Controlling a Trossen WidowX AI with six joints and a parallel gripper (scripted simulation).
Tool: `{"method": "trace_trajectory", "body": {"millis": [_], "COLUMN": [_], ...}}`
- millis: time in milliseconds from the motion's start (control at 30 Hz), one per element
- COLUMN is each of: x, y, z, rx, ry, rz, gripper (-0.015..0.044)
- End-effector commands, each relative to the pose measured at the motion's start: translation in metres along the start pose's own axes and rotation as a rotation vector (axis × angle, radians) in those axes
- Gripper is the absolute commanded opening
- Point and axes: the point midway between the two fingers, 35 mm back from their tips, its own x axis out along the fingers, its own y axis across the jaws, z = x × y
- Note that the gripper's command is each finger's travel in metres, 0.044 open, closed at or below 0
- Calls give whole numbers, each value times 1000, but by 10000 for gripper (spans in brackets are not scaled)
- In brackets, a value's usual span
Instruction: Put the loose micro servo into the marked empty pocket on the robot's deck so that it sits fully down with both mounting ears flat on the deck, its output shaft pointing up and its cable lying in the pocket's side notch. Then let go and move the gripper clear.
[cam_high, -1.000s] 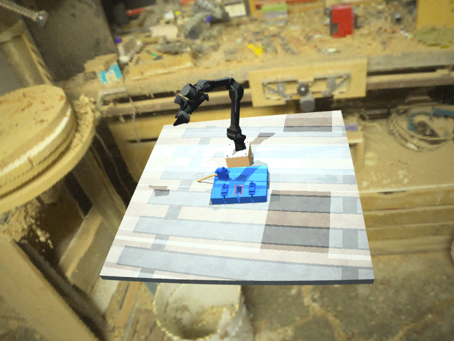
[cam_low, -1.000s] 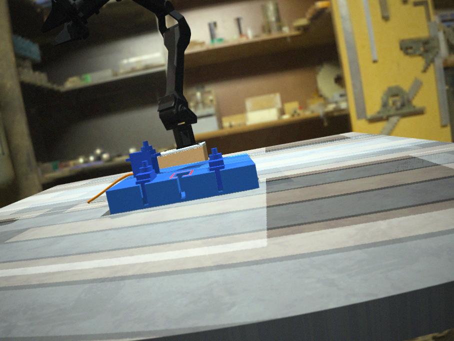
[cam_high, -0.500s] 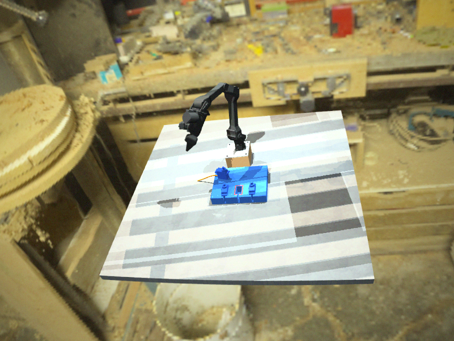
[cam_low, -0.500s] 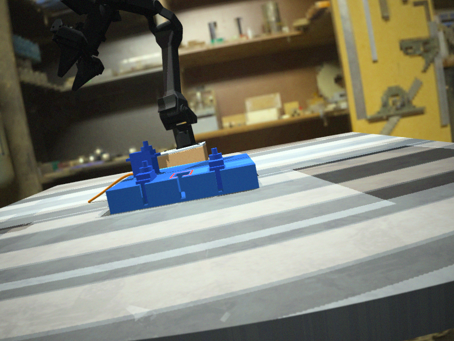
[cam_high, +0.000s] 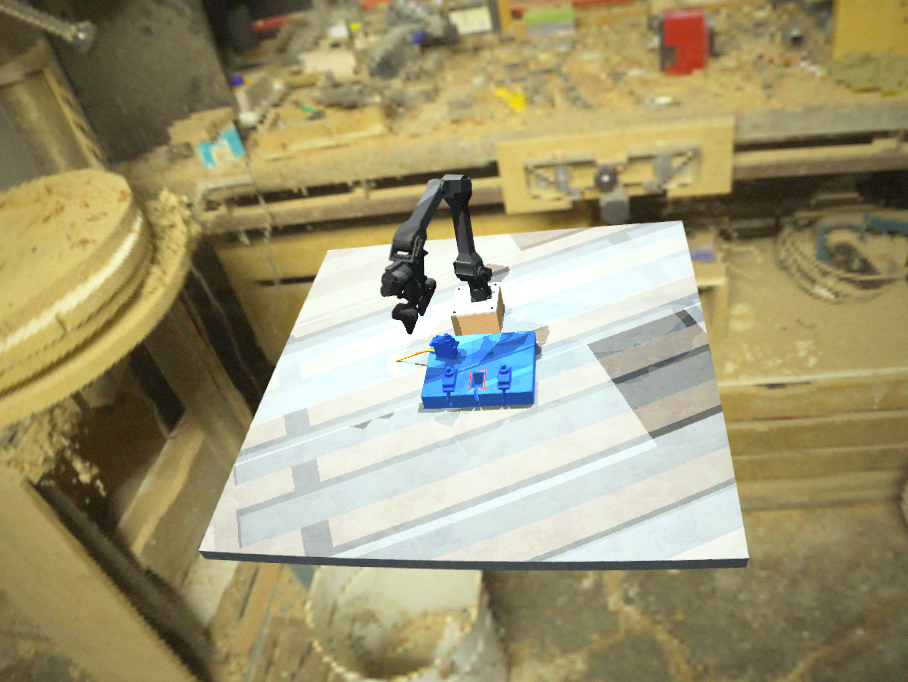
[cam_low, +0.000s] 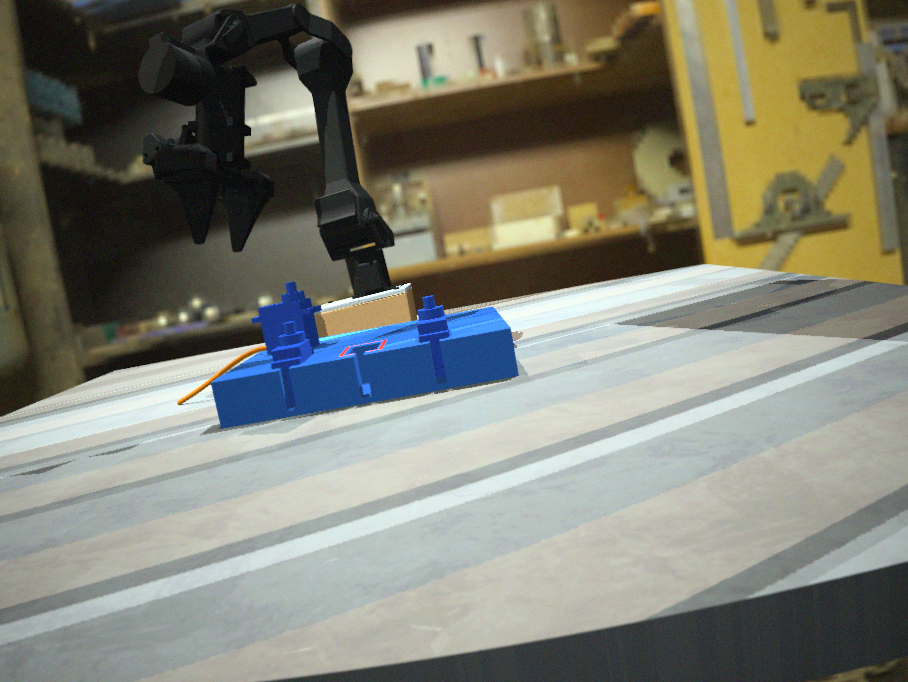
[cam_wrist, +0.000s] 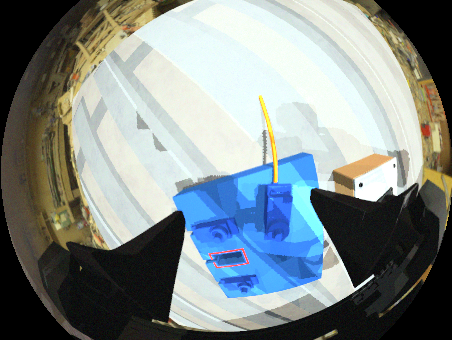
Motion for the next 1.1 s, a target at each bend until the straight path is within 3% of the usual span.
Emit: {"method": "trace_trajectory", "body": {"millis": [0, 1067], "x": [23, 72], "y": [-17, -37], "z": [-27, -46], "rx": [73, 118], "ry": [94, 137], "rz": [-99, -155], "gripper": [440, 440]}}
